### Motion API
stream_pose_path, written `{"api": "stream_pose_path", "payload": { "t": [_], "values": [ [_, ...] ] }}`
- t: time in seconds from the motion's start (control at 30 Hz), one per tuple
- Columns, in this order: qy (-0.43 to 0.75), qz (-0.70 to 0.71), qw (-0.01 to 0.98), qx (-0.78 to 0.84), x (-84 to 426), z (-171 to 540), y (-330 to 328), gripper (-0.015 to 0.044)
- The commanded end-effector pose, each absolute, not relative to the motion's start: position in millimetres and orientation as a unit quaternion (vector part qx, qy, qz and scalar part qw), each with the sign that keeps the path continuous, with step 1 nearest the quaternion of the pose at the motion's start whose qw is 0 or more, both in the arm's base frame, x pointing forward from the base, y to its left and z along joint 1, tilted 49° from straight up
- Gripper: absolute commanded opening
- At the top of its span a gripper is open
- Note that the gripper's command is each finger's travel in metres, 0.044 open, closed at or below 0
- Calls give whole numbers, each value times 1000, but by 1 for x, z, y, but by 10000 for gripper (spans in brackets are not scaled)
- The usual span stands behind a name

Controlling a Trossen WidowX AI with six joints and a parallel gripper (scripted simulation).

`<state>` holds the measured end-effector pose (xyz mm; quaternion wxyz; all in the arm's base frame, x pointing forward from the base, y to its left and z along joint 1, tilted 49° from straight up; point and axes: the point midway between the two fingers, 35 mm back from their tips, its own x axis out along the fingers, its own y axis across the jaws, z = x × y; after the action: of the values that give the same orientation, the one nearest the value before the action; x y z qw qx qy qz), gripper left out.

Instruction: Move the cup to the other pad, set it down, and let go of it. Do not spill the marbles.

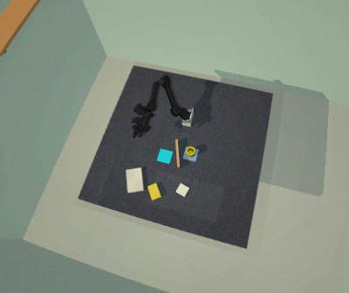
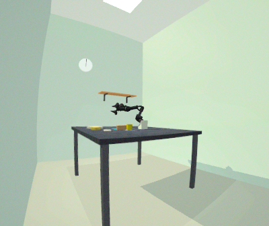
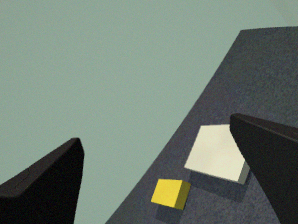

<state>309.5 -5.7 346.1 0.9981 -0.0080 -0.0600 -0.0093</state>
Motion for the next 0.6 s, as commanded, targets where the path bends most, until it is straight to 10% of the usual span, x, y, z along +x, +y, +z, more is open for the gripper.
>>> {"api": "stream_pose_path", "payload": {
  "t": [0.0, 0.27, 0.57],
  "values": [
    [-53, -8, 999, -2, 311, 343, -5, 374],
    [230, -36, 954, 186, 362, 212, 48, 167],
    [467, -225, 825, 225, 331, 67, 104, 167]
  ]
}}
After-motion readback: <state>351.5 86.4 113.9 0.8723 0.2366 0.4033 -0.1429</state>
